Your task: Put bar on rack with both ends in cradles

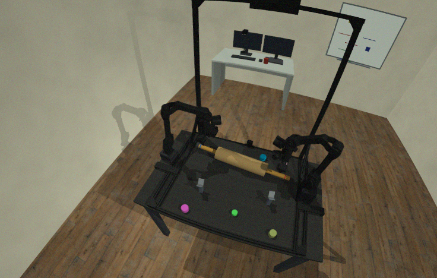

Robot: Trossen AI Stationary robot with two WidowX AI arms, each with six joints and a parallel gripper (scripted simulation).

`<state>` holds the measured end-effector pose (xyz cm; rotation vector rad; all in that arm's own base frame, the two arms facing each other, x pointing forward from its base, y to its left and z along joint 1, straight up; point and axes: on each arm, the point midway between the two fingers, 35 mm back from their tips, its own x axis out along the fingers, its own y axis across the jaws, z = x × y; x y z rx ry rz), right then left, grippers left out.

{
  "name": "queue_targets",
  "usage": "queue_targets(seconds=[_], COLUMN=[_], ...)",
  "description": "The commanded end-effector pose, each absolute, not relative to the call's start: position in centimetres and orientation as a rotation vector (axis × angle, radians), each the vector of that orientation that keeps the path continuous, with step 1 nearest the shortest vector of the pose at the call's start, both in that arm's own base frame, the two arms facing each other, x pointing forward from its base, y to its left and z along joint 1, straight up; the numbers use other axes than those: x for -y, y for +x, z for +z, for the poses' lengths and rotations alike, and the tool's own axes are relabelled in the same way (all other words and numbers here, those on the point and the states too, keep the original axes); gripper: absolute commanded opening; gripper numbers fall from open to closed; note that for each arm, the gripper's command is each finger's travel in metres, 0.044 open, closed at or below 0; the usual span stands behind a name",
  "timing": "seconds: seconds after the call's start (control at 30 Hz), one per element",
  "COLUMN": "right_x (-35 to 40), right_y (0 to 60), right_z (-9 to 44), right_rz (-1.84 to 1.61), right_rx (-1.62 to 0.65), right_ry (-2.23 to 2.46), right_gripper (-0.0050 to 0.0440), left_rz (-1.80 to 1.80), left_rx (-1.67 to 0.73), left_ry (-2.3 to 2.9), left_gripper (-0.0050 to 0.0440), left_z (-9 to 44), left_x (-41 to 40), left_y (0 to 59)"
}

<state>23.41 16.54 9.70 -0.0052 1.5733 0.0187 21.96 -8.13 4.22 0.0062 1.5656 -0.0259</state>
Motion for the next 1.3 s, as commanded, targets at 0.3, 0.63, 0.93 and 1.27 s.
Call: queue_targets(seconds=[0.3,0.63,0.93,1.27], right_x=[-16.7,-16.7,-16.8,-16.8], right_y=[23.8,23.9,24.0,24.0], right_z=[8.3,7.2,5.8,4.5], right_rz=[0.0,0.0,0.001,0.002], right_rx=[-1.571,-1.571,-1.571,-1.571], right_ry=[0.008,0.006,0.004,0.002], right_gripper=[0.044,0.044,0.044,0.044], left_rz=[-0.016,-0.017,-0.017,-0.017], left_rx=[-1.571,-1.571,-1.571,-1.571], left_ry=[0.015,0.015,0.016,0.016], left_gripper=[0.044,0.044,0.044,0.044], left_z=[2.8,1.7,0.3,-1.0], left_x=[8.0,8.1,8.1,8.2], left_y=[21.5,21.7,21.8,21.9])
